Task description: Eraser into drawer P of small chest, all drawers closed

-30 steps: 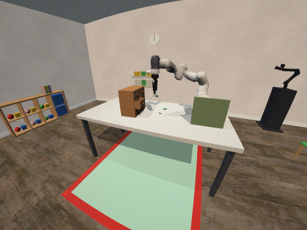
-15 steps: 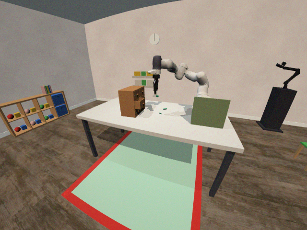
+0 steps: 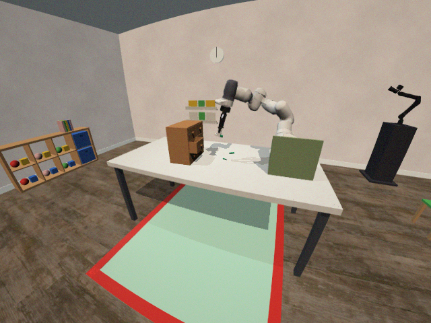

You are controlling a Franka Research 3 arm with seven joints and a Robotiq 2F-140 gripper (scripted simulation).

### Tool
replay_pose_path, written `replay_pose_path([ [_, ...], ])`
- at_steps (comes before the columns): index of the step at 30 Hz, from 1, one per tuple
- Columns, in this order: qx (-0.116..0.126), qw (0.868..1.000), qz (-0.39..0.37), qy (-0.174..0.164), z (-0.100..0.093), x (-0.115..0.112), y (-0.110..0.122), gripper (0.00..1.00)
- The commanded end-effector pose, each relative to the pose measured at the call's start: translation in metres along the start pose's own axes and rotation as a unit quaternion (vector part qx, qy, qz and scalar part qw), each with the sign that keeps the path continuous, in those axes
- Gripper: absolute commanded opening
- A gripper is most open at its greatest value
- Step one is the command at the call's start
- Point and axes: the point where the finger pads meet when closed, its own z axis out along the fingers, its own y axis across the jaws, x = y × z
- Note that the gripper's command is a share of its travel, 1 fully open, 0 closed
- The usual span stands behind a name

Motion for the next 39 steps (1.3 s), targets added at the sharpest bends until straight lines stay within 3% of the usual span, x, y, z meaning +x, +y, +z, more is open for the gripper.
replay_pose_path([
  [1,0.009,0.998,0.027,0.056,-0.001,0.006,-0.006,0.11],
  [6,0.007,0.991,0.028,0.131,0.0,0.002,-0.006,0.11],
  [8,0.007,0.991,0.028,0.131,0.0,0.002,-0.006,0.11],
  [12,0.005,0.98,0.028,0.199,0.001,-0.001,-0.006,0.11],
  [23,0.0,0.923,0.029,0.383,0.005,-0.01,-0.007,0.11],
  [25,0.0,0.923,0.029,0.383,0.005,-0.01,-0.007,0.11],
  [32,-0.002,0.899,0.029,0.438,0.006,-0.013,-0.007,0.11],
  [39,-0.003,0.887,0.029,0.461,0.007,-0.014,-0.007,0.11],
])
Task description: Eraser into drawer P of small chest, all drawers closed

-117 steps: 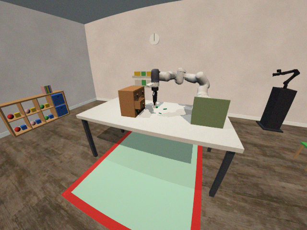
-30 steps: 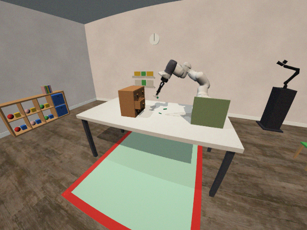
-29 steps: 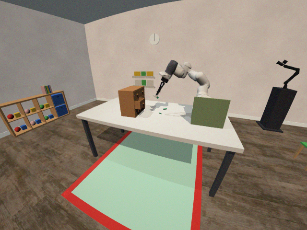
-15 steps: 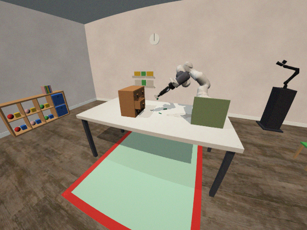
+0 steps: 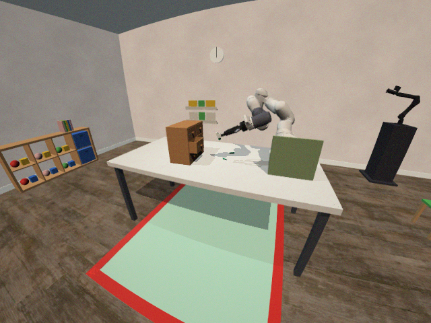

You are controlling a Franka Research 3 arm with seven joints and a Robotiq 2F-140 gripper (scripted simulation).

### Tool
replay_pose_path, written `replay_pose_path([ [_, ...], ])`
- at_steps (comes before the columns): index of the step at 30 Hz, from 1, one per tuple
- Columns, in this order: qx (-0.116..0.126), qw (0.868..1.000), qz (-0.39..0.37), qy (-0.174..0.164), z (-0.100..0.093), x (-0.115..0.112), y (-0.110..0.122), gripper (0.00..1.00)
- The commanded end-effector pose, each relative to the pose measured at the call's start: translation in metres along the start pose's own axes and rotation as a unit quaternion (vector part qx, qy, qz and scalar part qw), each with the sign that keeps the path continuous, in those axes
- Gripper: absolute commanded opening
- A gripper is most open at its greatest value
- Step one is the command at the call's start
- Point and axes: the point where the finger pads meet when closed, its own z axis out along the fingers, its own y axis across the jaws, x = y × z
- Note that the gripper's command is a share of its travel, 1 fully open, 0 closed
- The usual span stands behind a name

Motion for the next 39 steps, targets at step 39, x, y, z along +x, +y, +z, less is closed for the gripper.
replay_pose_path([
  [39,-0.016,0.999,0.035,0.035,0.033,0.022,0.008,0.11],
])
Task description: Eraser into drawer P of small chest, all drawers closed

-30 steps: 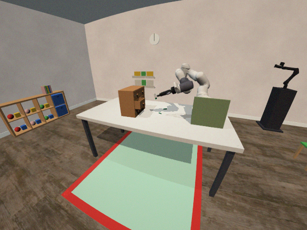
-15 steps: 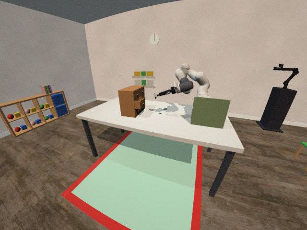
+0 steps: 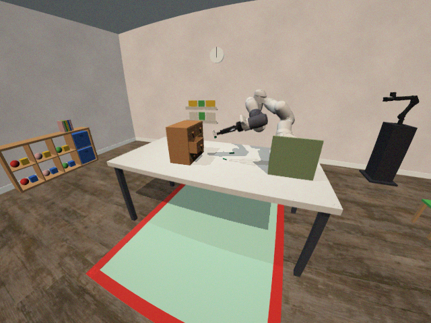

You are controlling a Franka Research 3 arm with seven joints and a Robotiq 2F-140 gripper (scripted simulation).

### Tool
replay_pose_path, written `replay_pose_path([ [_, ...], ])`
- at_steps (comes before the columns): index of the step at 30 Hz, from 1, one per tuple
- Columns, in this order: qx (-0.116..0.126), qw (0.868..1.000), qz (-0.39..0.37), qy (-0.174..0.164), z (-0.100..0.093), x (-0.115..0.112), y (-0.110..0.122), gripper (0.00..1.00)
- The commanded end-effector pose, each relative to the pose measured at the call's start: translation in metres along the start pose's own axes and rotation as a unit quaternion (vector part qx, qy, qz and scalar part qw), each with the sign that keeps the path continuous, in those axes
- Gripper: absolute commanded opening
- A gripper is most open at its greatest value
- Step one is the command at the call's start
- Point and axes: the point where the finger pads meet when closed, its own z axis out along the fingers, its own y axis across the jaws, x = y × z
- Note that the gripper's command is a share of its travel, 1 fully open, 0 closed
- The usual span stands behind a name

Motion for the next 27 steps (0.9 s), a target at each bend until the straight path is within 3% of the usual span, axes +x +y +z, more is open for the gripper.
replay_pose_path([
  [1,0.005,1.0,-0.005,-0.001,0.008,0.002,-0.003,0.11],
  [27,0.005,1.0,-0.005,-0.001,0.096,0.034,-0.004,0.11],
])
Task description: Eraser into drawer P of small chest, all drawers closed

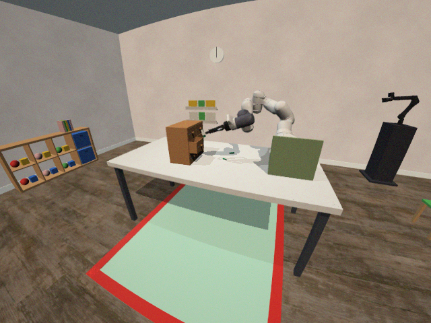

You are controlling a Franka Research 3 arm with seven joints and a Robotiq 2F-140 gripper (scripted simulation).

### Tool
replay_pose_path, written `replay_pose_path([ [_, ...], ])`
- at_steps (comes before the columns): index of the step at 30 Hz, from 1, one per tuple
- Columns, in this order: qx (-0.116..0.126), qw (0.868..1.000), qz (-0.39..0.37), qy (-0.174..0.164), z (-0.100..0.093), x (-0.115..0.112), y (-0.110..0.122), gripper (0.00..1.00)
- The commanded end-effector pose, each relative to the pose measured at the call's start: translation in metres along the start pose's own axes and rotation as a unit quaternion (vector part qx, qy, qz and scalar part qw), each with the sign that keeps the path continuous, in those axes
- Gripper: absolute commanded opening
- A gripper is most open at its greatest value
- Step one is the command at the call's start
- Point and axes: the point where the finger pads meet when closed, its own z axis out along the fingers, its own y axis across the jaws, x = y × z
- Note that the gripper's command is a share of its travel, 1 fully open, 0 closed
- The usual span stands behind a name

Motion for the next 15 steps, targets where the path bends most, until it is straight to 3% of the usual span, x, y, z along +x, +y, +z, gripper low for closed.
replay_pose_path([
  [1,0.012,1.0,-0.013,-0.001,0.01,0.004,-0.008,0.11],
  [15,0.012,1.0,-0.013,-0.001,0.038,0.014,-0.009,0.11],
])
